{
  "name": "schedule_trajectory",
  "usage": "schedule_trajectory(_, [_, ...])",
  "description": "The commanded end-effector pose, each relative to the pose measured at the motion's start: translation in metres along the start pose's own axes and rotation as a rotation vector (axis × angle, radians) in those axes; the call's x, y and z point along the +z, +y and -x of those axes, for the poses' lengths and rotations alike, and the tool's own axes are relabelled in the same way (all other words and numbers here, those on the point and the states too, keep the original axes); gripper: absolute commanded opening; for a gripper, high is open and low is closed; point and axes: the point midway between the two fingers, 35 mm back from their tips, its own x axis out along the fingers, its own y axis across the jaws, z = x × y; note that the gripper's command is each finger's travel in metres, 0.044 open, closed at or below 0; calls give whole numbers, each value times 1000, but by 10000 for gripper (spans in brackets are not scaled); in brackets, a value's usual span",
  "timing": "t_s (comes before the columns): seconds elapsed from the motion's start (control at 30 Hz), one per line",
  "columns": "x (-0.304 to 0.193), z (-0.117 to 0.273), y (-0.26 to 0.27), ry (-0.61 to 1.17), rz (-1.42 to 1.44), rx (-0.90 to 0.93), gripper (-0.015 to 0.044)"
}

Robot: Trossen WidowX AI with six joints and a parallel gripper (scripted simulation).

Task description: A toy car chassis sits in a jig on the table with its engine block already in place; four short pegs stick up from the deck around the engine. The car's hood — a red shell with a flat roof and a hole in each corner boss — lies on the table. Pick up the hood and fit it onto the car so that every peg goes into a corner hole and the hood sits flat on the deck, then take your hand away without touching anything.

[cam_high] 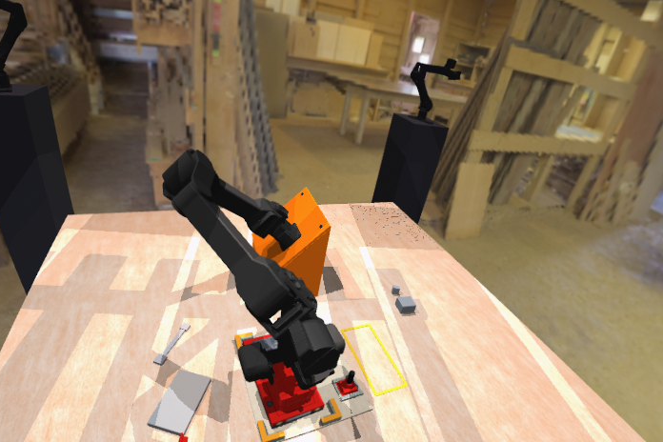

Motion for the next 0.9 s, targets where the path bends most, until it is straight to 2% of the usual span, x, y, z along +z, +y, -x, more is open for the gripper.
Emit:
schedule_trajectory(0.0, [0,0,-1,-2,5,-4,0])
schedule_trajectory(0.87, [1,-10,-1,-2,5,-5,0])
